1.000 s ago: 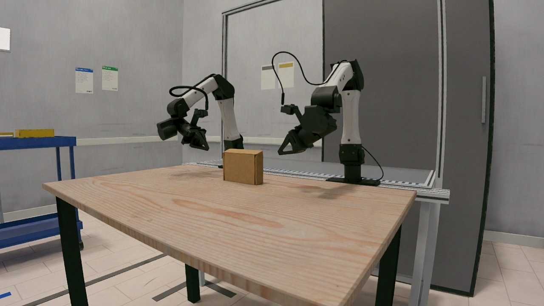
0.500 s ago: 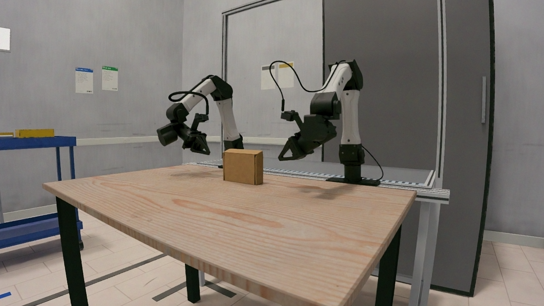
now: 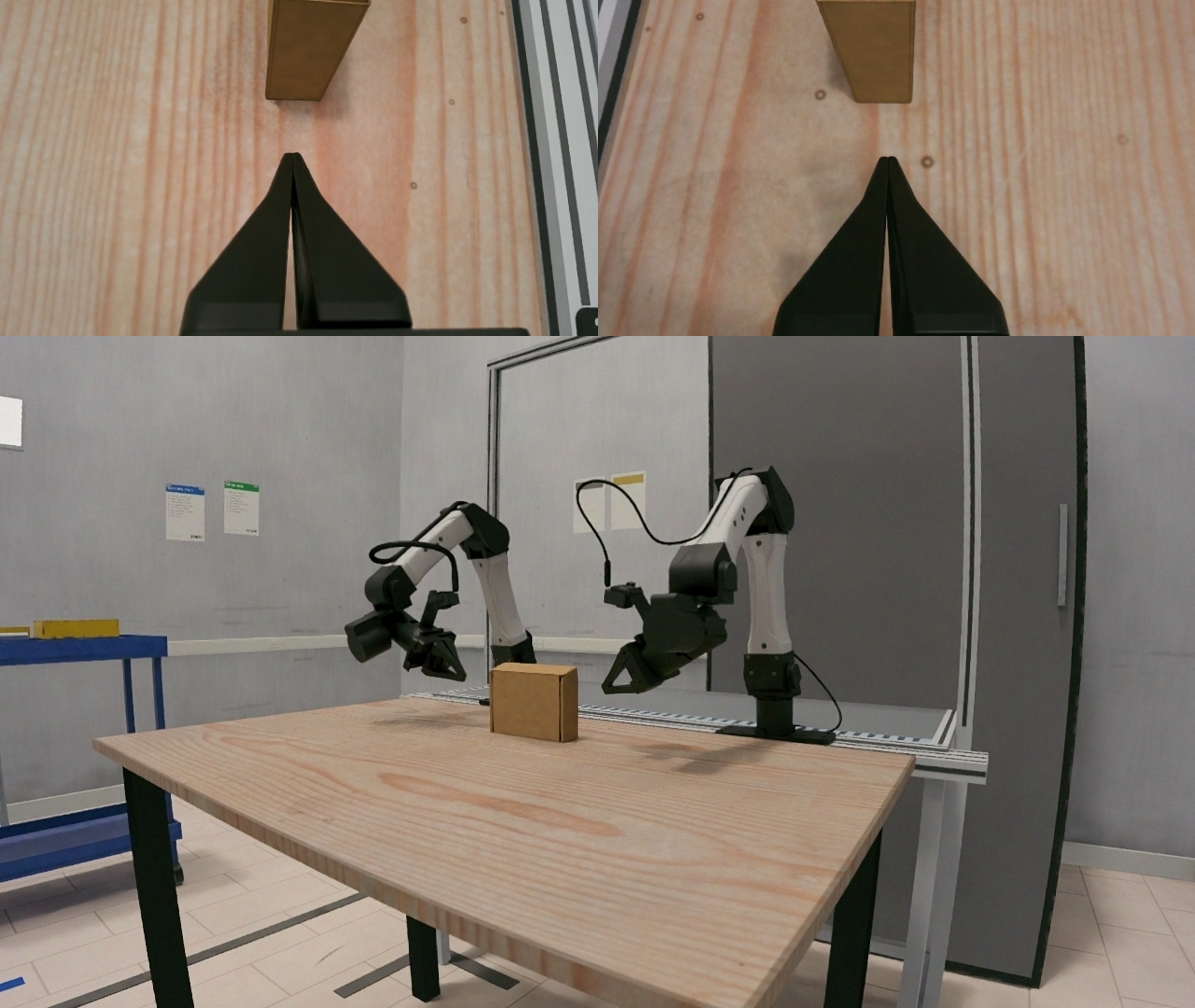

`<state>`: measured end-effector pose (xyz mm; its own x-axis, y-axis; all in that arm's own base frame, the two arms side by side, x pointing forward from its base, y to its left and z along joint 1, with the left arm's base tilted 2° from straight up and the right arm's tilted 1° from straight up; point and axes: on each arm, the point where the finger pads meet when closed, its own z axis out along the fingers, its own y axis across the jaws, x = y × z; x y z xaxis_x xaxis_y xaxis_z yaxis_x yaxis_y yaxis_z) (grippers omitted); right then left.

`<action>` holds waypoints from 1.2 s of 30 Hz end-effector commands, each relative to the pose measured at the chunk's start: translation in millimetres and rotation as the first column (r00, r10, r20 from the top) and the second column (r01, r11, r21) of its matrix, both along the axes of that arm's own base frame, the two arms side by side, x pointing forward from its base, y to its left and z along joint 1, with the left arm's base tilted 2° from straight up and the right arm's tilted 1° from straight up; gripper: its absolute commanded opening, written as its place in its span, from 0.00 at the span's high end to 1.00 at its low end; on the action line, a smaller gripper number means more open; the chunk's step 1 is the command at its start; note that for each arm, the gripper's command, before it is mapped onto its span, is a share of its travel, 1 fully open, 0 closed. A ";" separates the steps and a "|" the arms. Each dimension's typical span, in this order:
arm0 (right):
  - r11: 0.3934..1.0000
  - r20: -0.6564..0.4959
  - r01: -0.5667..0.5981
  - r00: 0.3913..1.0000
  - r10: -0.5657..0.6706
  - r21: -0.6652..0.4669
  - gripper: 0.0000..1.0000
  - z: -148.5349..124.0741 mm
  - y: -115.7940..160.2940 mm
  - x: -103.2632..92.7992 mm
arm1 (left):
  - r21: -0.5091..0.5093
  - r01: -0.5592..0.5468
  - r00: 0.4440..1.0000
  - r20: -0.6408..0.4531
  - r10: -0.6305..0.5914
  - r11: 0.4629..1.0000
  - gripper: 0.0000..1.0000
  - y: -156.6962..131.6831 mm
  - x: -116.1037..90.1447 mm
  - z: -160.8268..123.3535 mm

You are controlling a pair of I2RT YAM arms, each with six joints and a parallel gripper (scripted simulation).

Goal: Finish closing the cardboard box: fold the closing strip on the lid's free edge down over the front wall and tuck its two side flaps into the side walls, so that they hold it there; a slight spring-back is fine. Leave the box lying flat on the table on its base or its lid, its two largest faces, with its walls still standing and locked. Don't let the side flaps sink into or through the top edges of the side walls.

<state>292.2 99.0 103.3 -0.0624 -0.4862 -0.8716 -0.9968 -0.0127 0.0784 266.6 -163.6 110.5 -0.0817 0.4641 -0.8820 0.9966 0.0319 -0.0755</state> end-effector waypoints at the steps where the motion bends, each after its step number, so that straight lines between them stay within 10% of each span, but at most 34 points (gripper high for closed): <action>1: 1.000 -0.022 0.016 1.000 -0.016 0.003 0.99 -1.1 2.0 8.5 | -0.011 -0.009 1.000 -0.019 0.009 1.000 0.99 -4.4 7.3 2.3; 36: 1.000 -0.246 0.013 0.969 -0.012 0.004 0.99 -18.7 33.3 8.8 | -0.024 -0.001 0.971 -0.238 -0.004 1.000 0.99 -36.0 9.3 -15.3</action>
